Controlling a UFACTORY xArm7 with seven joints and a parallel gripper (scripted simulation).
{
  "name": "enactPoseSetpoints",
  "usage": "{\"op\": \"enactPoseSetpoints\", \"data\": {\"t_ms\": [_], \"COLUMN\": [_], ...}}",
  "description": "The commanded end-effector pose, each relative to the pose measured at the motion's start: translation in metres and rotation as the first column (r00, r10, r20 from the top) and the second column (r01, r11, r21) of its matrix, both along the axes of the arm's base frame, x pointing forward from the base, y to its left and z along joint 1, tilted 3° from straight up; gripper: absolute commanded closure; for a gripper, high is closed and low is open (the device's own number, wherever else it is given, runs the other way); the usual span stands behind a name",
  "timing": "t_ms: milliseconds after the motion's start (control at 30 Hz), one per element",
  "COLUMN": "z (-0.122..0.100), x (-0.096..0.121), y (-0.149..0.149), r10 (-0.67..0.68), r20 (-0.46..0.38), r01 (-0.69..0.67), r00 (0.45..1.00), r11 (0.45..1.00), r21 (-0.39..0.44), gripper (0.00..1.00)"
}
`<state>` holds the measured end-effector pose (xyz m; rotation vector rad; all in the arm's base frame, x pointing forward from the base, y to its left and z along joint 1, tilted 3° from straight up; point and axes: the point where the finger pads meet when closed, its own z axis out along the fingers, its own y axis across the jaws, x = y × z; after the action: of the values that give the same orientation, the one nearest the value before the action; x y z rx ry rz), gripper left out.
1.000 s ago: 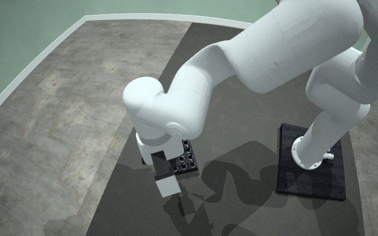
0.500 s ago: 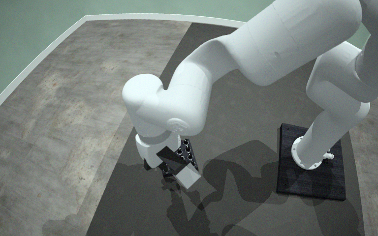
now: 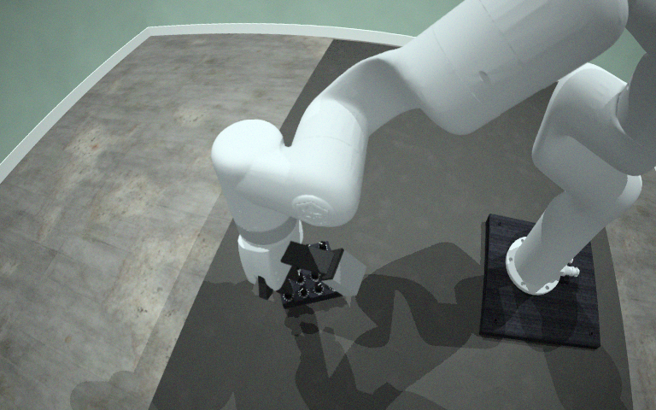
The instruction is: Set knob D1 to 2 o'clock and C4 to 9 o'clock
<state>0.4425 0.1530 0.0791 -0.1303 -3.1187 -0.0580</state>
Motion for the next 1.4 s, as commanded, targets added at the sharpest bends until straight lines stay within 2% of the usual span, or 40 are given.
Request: {"op": "enactPoseSetpoints", "data": {"t_ms": [0,133,267,1367], "z": [0.0056,0.0084,0.0094,0.0095], "x": [0.0038,0.0054,0.0059,0.0060], "y": [-0.0007,-0.0014,-0.0017,-0.0017], "r10": [0.154,0.247,0.278,0.281], "r20": [0.018,0.030,0.034,0.034], "r01": [-0.154,-0.247,-0.279,-0.281], "r00": [0.988,0.969,0.960,0.959], "r11": [0.988,0.969,0.960,0.960], "r21": [0.014,0.013,0.013,0.013], "gripper": [0.81,0.81,0.81,0.81]}}
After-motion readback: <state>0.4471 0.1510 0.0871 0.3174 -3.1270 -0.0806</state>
